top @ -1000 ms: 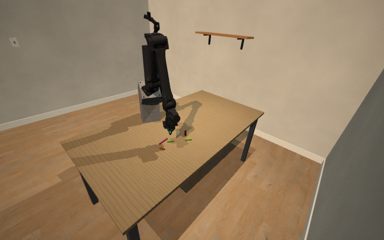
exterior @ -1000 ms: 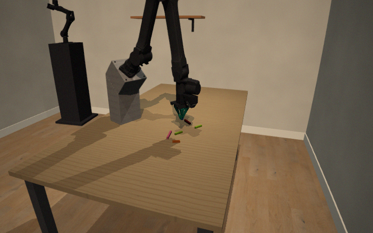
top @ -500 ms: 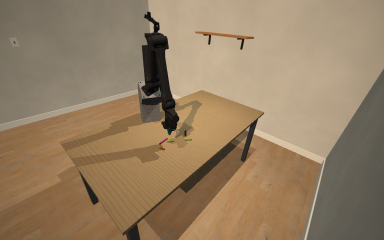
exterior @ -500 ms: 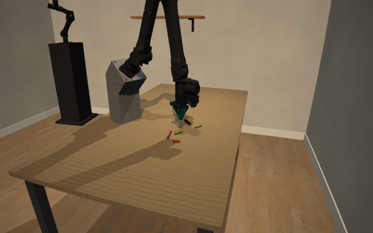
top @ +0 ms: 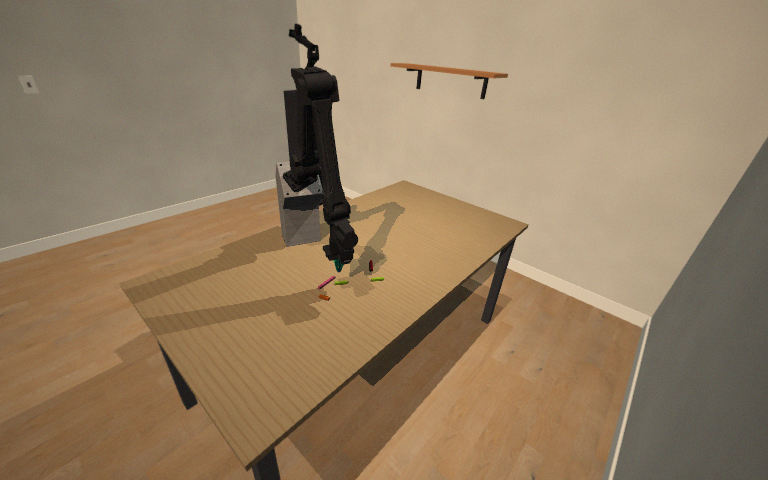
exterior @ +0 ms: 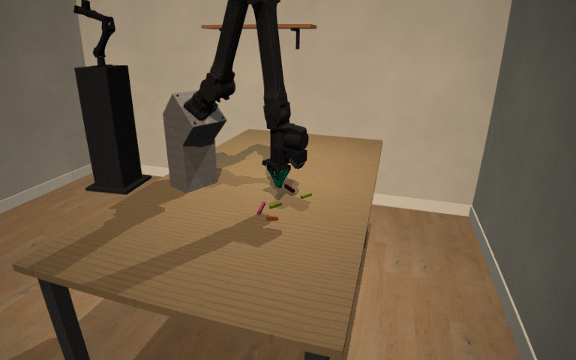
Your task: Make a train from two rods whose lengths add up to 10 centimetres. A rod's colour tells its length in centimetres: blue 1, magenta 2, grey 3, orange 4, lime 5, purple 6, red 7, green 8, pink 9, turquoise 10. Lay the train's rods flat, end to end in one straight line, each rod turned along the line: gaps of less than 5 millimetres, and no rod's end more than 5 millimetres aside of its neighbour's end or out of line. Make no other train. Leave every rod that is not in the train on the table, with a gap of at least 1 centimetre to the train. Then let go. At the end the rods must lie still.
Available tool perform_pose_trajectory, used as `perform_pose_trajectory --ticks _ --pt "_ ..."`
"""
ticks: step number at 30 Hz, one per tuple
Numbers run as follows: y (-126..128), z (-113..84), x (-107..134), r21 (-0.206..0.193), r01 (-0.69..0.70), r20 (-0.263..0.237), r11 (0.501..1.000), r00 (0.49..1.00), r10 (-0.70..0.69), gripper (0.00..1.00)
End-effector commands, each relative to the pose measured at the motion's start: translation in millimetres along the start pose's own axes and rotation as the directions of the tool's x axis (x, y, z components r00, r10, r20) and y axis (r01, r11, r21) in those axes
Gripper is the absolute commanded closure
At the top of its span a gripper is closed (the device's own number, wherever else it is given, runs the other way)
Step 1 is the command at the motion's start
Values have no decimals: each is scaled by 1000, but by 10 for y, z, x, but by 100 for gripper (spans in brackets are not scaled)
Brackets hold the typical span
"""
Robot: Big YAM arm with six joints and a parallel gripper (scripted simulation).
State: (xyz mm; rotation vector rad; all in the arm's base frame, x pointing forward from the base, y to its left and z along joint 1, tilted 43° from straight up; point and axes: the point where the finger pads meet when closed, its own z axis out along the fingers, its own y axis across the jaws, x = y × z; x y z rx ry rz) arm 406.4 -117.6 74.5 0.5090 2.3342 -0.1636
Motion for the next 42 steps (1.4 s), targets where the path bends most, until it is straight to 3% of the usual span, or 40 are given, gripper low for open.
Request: perform_pose_trajectory --ticks 1,21,23,24,31,42 --pt "-18 111 -82 1 6 17 1000 1000 -6 96" --pt "-56 790 -42 5 5 11 1000 1000 -5 96" --pt "-56 790 -42 5 5 11 1000 1000 -5 96" --pt "16 704 -163 -8 10 44 1000 999 -10 96" --pt "-6 811 21 -2 13 -2 1000 1000 -13 96" --pt "-5 798 1 -2 12 3 1000 1000 -12 96"
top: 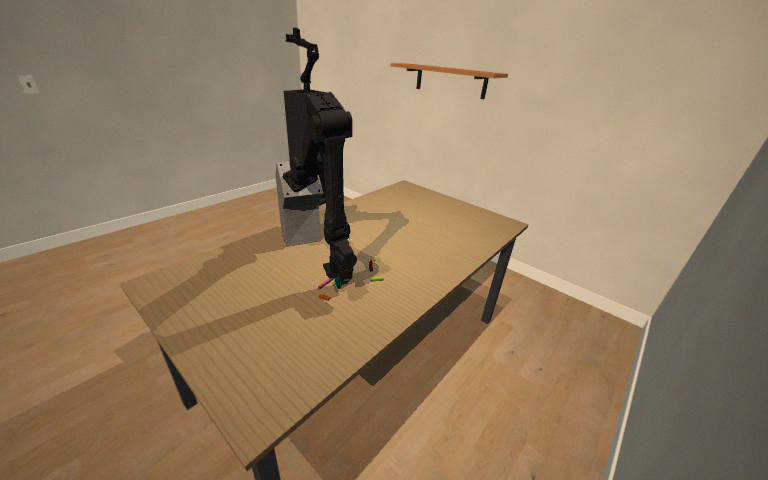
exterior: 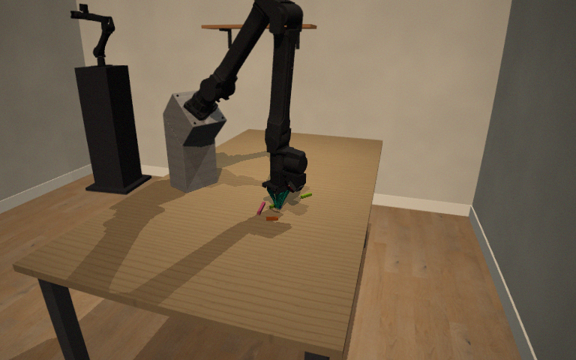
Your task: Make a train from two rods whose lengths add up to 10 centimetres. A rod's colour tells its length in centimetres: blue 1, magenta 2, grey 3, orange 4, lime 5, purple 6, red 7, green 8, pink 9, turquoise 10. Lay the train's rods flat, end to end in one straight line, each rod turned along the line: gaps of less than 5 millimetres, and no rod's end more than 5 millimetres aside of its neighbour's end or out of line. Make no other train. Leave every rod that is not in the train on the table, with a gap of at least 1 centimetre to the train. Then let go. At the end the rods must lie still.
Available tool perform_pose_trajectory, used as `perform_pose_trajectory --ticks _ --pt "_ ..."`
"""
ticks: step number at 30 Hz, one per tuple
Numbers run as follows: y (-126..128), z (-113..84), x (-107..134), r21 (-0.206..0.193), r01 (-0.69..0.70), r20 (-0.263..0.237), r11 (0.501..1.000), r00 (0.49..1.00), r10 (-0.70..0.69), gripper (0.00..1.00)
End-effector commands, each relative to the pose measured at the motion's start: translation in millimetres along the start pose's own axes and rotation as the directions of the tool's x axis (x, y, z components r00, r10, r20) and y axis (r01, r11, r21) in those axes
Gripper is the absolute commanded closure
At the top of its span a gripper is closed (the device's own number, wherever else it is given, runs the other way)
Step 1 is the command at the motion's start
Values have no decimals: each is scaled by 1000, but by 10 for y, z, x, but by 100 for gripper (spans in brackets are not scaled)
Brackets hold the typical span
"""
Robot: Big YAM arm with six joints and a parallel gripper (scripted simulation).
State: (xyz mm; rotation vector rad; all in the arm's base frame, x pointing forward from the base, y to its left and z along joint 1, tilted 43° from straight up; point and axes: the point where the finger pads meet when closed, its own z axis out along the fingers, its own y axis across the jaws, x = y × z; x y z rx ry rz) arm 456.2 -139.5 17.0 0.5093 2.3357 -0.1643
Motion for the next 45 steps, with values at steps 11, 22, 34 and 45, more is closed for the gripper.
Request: perform_pose_trajectory --ticks 11,22,34,45 --pt "10 6 1 -3 12 4 1000 1000 -12 96" --pt "10 6 1 -3 12 4 1000 1000 -12 96" --pt "38 8 12 -6 11 4 1000 1000 -11 96" --pt "49 8 16 -7 10 4 1000 1000 -10 96"
